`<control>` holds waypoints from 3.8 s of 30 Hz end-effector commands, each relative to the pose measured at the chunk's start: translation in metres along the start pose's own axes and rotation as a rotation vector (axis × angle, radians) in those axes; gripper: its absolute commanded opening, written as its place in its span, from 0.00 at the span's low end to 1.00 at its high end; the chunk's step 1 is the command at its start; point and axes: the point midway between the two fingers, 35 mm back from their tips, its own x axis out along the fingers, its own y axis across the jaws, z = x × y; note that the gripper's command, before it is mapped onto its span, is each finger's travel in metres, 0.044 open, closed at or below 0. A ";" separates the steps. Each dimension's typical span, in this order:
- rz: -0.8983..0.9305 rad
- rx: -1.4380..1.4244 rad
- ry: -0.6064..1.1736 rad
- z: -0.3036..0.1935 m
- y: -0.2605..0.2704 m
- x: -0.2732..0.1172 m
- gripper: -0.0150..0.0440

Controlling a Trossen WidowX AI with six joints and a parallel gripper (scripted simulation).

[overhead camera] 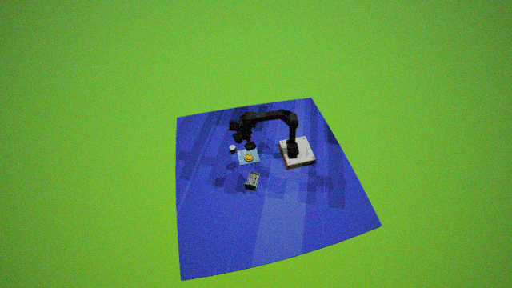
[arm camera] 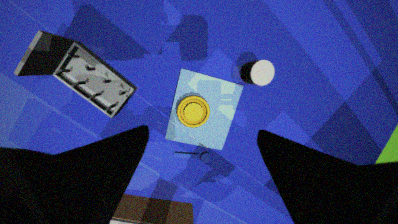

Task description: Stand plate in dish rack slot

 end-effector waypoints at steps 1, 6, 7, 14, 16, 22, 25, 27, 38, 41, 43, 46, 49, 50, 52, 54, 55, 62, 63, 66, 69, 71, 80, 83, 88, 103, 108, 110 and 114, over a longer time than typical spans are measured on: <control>0.055 0.129 0.060 -0.017 -0.010 0.011 0.93; 0.083 0.204 0.091 -0.028 -0.016 0.016 0.93; 0.083 0.204 0.091 -0.028 -0.016 0.016 0.93; 0.083 0.204 0.091 -0.027 -0.013 0.052 0.93; 0.083 0.204 0.091 -0.030 -0.010 0.081 0.93; 0.084 0.204 0.092 -0.040 0.001 0.127 0.93; 0.084 0.204 0.092 -0.040 0.001 0.128 0.93; 0.084 0.204 0.092 -0.041 0.001 0.130 0.93; 0.085 0.203 0.092 -0.041 0.003 0.148 0.93; 0.085 0.203 0.092 -0.041 0.003 0.153 0.93; 0.085 0.203 0.092 -0.041 0.004 0.156 0.93; 0.085 0.203 0.092 -0.042 0.005 0.161 0.93; 0.085 0.203 0.092 -0.042 0.005 0.165 0.93; 0.085 0.203 0.092 -0.042 0.006 0.167 0.93; 0.085 0.204 0.092 -0.043 0.006 0.170 0.93; 0.085 0.204 0.092 -0.043 0.007 0.173 0.93; 0.085 0.204 0.092 -0.043 0.007 0.175 0.93; 0.085 0.204 0.092 -0.045 0.010 0.186 0.93; 0.085 0.204 0.092 -0.045 0.010 0.186 0.93; 0.085 0.204 0.092 -0.045 0.010 0.187 0.86; 0.085 0.204 0.092 -0.045 0.010 0.187 0.86; 0.085 0.204 0.092 -0.045 0.010 0.187 0.86; 0.085 0.204 0.092 -0.045 0.010 0.187 0.77; 0.085 0.204 0.092 -0.045 0.010 0.187 0.74; 0.085 0.204 0.091 -0.040 0.007 0.175 0.52; 0.080 0.215 0.086 -0.023 -0.006 0.095 0.25; 0.080 0.213 0.087 -0.020 -0.009 0.072 0.25; 0.081 0.211 0.087 -0.019 -0.010 0.063 0.25; 0.082 0.209 0.088 -0.018 -0.012 0.046 0.25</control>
